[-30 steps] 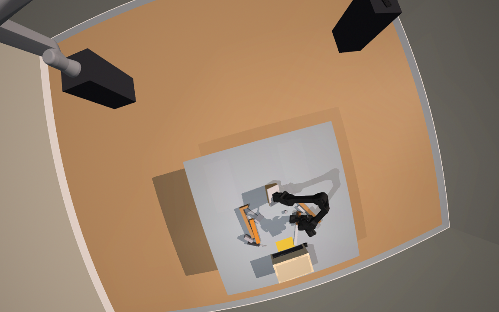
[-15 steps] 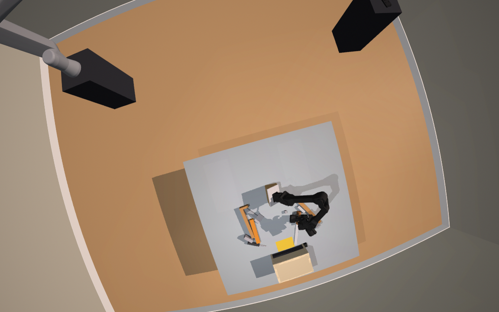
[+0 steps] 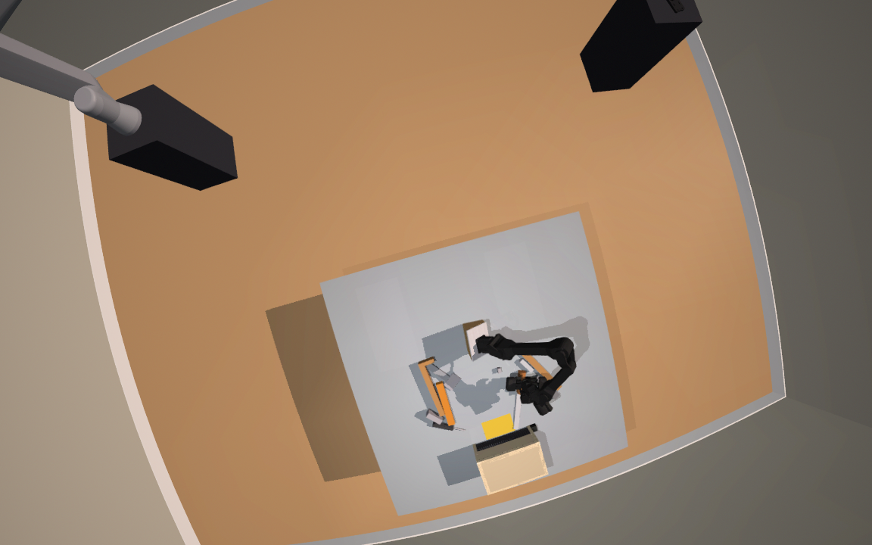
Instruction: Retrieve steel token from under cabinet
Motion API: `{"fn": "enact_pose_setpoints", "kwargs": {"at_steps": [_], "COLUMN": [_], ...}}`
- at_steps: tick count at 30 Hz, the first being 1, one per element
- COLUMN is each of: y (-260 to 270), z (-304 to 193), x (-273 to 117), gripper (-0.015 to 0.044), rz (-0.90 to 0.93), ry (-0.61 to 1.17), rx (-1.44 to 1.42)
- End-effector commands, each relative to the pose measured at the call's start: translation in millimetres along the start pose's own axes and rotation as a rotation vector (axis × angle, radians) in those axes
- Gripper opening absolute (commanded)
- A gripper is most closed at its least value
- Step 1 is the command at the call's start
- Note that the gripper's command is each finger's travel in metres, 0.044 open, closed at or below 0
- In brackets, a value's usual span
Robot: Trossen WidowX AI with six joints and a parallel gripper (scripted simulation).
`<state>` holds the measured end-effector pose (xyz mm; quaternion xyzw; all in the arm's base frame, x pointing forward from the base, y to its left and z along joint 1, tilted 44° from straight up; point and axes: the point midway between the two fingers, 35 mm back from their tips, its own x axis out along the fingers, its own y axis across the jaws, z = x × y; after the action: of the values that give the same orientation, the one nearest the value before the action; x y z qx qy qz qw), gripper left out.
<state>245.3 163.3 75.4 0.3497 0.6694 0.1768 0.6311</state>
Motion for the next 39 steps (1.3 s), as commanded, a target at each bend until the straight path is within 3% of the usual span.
{"fn": "enact_pose_setpoints", "kwargs": {"at_steps": [1,39], "y": [2,2], "z": [6,52], "x": [0,0], "gripper": [0.0,0.0], "rz": [0.003,0.002], "ry": [0.0,-0.002], "rx": [-0.009,-0.017]}}
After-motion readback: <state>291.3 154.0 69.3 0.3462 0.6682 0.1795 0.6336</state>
